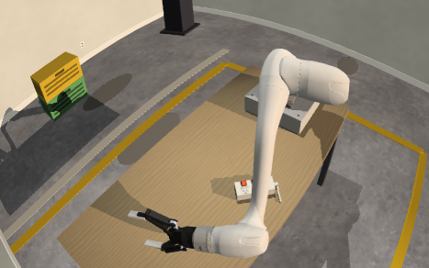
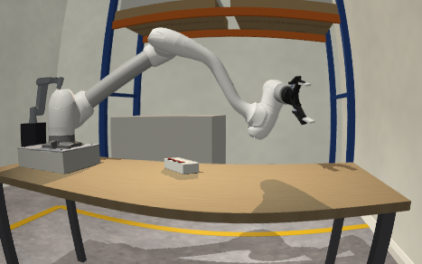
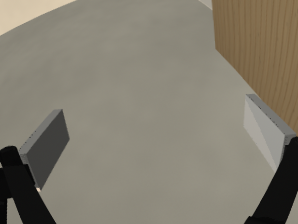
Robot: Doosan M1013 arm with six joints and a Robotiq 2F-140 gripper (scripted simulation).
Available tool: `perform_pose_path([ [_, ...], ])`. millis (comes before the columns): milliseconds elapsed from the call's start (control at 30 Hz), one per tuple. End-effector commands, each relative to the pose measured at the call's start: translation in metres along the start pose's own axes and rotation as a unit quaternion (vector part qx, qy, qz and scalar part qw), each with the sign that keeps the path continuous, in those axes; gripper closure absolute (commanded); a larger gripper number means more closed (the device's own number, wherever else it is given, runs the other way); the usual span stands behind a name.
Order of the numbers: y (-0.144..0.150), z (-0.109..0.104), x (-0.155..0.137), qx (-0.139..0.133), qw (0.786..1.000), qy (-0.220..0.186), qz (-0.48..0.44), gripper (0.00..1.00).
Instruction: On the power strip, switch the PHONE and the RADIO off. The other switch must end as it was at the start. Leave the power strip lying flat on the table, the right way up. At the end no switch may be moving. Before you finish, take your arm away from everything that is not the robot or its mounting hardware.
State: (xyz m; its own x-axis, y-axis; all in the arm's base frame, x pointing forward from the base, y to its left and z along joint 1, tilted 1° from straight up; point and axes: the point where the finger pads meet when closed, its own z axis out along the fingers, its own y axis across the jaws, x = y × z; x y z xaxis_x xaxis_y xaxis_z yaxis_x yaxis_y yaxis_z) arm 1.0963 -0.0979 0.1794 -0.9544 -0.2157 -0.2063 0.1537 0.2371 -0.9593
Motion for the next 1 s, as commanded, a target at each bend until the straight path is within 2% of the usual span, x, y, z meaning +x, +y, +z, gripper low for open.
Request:
perform_pose_path([
  [0,0.000,0.000,0.000,0.000,1.000,0.000,0.000,0.00],
  [567,0.000,0.000,0.000,0.000,1.000,0.000,0.000,0.00],
  [633,0.001,0.001,0.004,-0.007,1.000,0.003,0.005,0.00],
  [733,0.010,0.006,0.026,-0.045,0.998,0.019,0.034,0.00],
  [833,0.028,0.007,0.078,-0.122,0.985,0.063,0.101,0.00],
  [867,0.028,0.007,0.078,-0.122,0.985,0.063,0.101,0.00],
  [900,0.035,0.004,0.102,-0.154,0.975,0.086,0.133,0.00],
  [933,0.035,0.004,0.102,-0.154,0.975,0.086,0.133,0.00],
  [967,0.043,-0.002,0.129,-0.188,0.961,0.114,0.170,0.00],
])
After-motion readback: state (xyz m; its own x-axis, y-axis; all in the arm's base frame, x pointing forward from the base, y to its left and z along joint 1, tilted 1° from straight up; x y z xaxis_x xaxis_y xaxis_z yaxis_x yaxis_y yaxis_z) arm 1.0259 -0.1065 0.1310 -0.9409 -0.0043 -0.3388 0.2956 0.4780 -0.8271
